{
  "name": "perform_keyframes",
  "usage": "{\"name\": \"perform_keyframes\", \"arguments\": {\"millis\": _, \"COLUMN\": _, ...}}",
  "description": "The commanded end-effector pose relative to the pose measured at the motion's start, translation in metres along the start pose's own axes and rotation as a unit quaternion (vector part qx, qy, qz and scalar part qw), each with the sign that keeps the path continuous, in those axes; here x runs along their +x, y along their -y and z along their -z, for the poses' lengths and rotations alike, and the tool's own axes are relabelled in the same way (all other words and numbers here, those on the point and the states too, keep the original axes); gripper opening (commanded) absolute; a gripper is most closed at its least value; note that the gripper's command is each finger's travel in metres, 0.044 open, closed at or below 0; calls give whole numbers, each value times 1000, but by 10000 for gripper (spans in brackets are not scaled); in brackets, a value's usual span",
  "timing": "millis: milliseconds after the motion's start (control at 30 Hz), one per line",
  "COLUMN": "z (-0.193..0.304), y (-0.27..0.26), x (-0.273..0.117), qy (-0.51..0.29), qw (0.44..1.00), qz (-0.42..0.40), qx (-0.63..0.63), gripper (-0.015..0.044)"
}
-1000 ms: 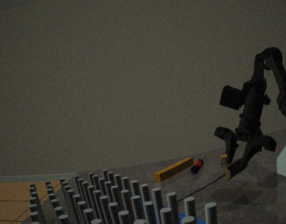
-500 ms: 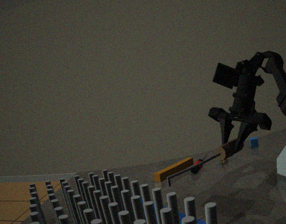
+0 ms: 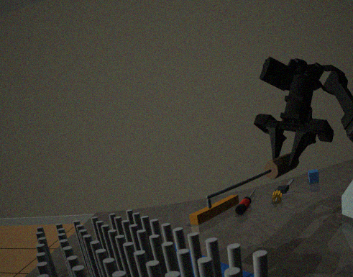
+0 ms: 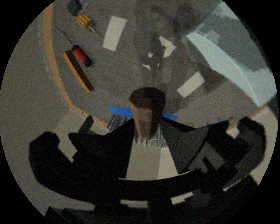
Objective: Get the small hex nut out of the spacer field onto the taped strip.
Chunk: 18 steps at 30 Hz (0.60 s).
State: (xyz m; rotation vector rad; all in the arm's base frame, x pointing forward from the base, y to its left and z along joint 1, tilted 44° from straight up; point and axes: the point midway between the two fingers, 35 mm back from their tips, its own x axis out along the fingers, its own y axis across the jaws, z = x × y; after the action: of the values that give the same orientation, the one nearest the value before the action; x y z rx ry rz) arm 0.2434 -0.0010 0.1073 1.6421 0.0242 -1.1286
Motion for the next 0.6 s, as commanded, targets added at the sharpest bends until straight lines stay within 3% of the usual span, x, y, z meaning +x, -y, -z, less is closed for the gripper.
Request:
{"name": "perform_keyframes", "arguments": {"millis": 0, "z": 16, "y": 5, "x": -1, "qy": -14, "qw": 999, "qz": 21, "qx": -40, "gripper": 0}}
{"name": "perform_keyframes", "arguments": {"millis": 567, "z": 86, "y": 43, "x": -7, "qy": -64, "qw": 966, "qz": 114, "qx": -224, "gripper": 0}}
